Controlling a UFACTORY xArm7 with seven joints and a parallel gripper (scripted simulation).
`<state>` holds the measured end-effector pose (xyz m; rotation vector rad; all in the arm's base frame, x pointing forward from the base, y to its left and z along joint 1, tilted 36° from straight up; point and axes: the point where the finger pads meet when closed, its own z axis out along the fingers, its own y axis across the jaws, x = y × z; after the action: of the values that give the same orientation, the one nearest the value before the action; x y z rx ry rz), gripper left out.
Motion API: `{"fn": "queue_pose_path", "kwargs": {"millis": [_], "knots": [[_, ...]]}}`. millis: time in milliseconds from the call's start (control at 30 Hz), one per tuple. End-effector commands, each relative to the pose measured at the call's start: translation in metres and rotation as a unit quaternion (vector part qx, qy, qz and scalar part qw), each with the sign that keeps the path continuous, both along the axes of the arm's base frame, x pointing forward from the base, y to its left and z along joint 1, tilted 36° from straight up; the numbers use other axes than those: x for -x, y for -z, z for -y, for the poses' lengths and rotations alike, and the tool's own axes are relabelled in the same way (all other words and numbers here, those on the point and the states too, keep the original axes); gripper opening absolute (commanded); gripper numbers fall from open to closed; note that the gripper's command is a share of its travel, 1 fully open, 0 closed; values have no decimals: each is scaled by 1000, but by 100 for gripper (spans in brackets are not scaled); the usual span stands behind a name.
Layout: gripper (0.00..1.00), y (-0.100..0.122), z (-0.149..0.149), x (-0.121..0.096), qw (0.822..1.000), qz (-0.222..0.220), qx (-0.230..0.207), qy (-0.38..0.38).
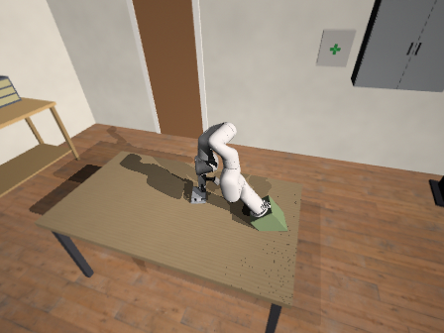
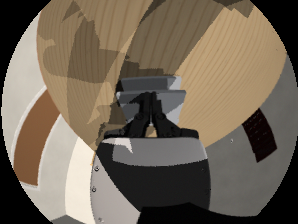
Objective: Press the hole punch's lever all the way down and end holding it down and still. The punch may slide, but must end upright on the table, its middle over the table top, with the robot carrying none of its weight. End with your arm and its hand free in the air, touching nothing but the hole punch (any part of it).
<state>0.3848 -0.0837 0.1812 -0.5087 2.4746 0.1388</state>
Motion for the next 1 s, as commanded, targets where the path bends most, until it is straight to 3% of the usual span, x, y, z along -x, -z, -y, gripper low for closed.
{"fn": "queue_pose_path", "kwargs": {"millis": [0,967], "knots": [[0,-1,0,-1,1000,1,0,0],[0,3,-1,-3,1000,1,0,0]]}}
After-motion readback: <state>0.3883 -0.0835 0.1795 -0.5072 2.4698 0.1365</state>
